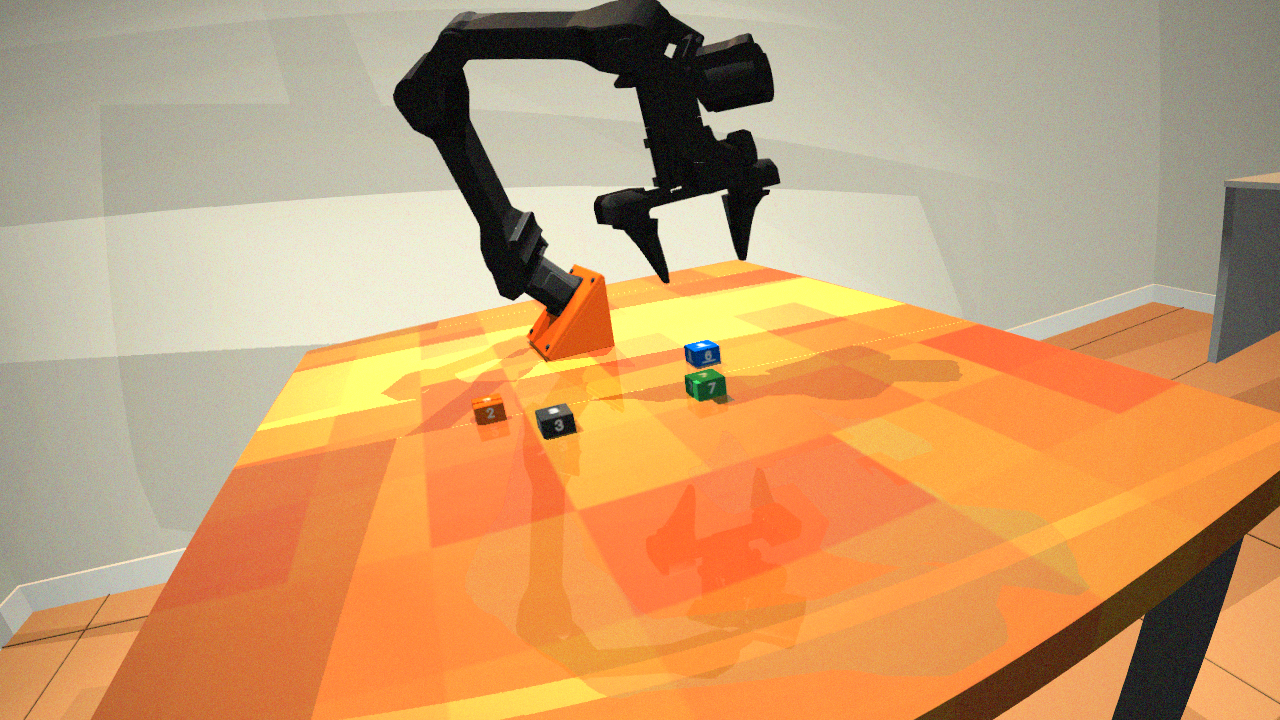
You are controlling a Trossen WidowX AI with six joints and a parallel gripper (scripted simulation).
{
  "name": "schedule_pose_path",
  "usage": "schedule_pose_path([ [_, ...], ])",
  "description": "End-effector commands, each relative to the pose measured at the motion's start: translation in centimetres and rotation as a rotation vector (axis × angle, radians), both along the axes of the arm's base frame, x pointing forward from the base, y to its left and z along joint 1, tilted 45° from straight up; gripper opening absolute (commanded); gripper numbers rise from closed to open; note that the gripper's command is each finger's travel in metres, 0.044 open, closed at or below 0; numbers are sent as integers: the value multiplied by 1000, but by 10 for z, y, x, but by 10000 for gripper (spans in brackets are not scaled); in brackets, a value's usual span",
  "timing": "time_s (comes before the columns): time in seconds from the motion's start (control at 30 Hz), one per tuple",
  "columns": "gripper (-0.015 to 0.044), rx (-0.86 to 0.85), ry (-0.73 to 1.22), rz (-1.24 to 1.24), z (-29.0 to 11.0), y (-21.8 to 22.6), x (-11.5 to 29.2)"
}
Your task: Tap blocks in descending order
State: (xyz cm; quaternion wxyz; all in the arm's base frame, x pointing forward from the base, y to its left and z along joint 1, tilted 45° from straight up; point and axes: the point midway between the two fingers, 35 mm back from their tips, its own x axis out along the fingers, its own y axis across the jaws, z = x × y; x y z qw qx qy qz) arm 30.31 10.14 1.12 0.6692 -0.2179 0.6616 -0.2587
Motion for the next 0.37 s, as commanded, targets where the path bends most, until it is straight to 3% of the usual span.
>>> schedule_pose_path([
  [0.0, 400, -31, 11, -15, -35, 45, -15],
  [0.13, 400, -70, 0, -36, -67, 81, -35],
  [0.33, 400, -80, -4, -40, -74, 89, -40],
])
